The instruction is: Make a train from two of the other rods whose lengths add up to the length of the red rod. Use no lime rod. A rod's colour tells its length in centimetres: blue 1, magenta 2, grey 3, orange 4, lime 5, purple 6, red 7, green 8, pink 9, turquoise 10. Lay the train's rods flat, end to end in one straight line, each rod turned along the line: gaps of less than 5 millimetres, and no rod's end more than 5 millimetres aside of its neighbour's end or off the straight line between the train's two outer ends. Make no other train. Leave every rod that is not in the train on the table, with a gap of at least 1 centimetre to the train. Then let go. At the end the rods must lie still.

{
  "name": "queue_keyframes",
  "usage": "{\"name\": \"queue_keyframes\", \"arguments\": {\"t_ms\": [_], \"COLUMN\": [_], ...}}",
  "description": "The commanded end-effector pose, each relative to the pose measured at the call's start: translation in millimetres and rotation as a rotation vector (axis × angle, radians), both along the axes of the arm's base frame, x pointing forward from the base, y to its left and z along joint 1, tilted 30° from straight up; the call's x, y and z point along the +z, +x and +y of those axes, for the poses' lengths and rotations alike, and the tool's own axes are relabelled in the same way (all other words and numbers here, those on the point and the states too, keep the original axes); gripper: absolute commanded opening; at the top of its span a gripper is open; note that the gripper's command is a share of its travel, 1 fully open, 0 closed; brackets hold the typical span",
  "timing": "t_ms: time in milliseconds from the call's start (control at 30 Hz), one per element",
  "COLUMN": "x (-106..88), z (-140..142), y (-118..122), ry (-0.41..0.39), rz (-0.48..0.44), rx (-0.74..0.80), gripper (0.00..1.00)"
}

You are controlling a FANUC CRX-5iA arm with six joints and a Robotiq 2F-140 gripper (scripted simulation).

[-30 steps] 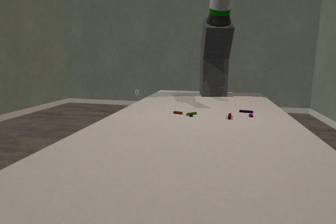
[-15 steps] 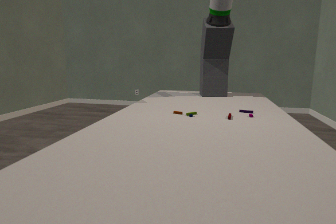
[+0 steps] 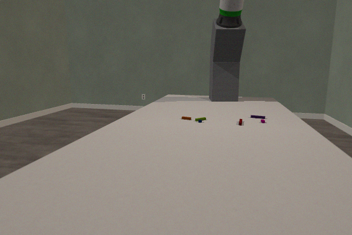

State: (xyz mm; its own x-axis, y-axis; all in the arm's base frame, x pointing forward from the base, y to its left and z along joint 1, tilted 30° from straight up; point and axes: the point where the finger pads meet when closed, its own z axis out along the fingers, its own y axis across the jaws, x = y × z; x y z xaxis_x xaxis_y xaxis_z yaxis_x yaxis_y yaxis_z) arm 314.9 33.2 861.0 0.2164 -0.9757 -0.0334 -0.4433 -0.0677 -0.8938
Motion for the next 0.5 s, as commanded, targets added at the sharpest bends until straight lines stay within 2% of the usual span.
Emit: {"name": "queue_keyframes", "arguments": {"t_ms": [0,267,333,367,467], "x": [7.9,2.8,2.8,-1.9,-6.3], "z": [-41,-109,-109,-131,-148], "y": [2,29,29,41,51], "ry": [-0.042,-0.111,-0.111,-0.136,-0.155], "rz": [-0.002,-0.016,-0.016,-0.020,-0.023], "rx": [0.034,0.088,0.088,0.108,0.122], "gripper": [1.00,1.00,1.00,1.00,1.00]}}
